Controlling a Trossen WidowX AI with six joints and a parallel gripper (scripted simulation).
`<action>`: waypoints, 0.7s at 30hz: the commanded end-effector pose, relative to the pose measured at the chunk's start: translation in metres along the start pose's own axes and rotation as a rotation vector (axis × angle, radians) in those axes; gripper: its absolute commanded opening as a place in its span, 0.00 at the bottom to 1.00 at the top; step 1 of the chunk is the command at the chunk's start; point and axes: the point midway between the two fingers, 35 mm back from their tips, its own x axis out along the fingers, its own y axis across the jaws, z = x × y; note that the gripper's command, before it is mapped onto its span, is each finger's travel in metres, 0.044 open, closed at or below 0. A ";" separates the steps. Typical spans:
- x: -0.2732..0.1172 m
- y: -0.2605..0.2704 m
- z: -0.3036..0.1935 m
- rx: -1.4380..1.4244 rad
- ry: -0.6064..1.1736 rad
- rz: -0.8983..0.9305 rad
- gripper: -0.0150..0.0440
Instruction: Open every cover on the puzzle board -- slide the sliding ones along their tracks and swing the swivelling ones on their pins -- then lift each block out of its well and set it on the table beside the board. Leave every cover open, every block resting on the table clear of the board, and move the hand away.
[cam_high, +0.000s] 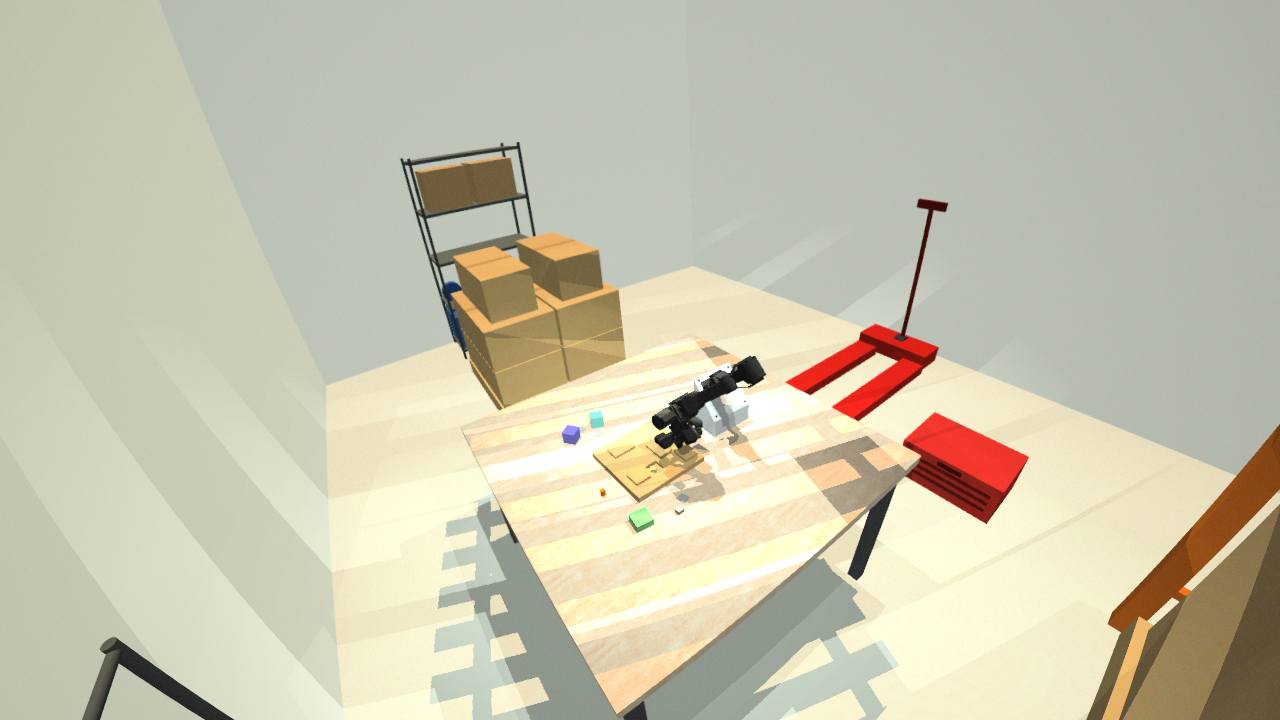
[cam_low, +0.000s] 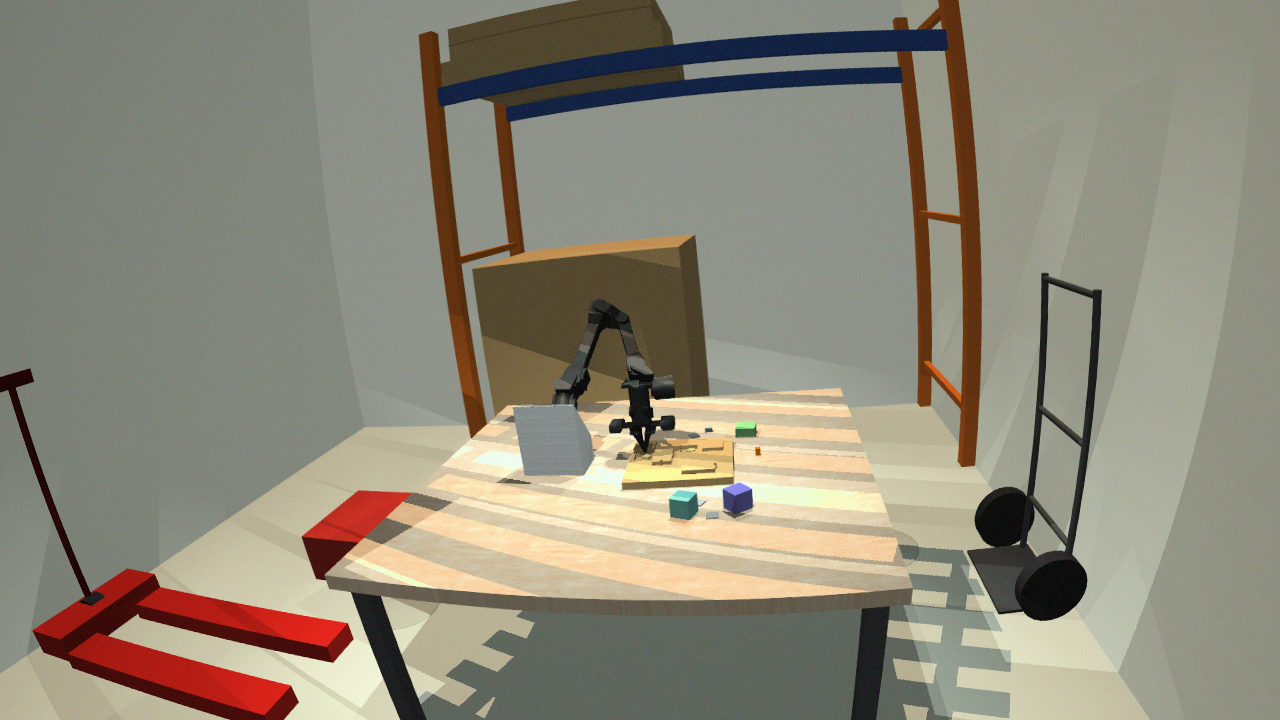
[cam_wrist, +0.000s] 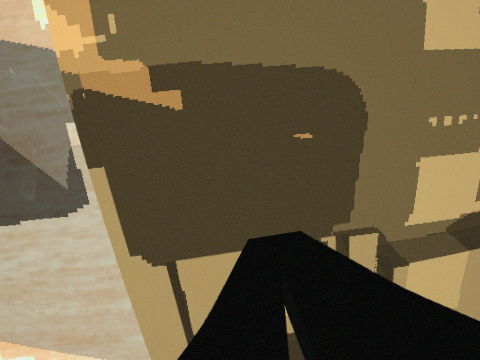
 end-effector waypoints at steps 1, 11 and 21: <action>0.000 0.002 0.005 0.002 -0.007 0.001 0.25; -0.006 0.001 0.008 0.002 -0.007 0.001 0.25; -0.018 0.000 0.008 0.002 -0.004 0.001 0.25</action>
